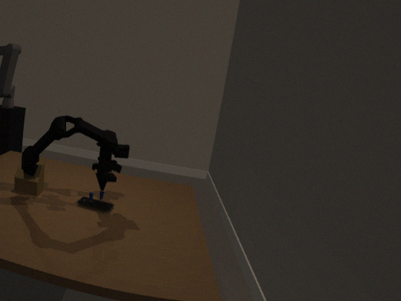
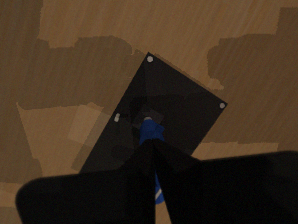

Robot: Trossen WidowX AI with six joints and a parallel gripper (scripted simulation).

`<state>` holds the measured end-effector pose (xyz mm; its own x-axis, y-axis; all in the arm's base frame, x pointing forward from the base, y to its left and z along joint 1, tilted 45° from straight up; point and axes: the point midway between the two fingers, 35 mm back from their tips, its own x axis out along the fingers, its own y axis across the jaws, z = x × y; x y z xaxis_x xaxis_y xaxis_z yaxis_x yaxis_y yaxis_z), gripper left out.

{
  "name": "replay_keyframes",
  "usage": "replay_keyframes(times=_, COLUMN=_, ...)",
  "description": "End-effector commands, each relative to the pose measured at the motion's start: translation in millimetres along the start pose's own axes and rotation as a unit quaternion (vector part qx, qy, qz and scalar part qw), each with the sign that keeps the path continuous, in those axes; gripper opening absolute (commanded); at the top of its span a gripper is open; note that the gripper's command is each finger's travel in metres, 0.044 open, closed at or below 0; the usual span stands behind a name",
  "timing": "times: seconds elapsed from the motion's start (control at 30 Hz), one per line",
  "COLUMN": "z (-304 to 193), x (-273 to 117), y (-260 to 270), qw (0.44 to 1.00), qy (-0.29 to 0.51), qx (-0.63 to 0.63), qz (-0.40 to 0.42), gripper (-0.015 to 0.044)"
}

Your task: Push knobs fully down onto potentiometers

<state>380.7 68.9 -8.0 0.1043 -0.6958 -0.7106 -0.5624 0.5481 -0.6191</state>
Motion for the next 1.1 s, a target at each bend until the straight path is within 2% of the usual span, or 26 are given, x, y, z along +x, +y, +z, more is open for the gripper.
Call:
replay_keyframes(times=0.0, z=-0.6, x=1.7, y=-0.4, qw=1.0, qy=0.002, qx=-0.003, qz=-0.002, gripper=0.0)
replay_keyframes(times=1.07, z=-0.7, x=5.9, y=-0.4, qw=1.0, qy=0.002, qx=-0.003, qz=-0.002, gripper=0.0)
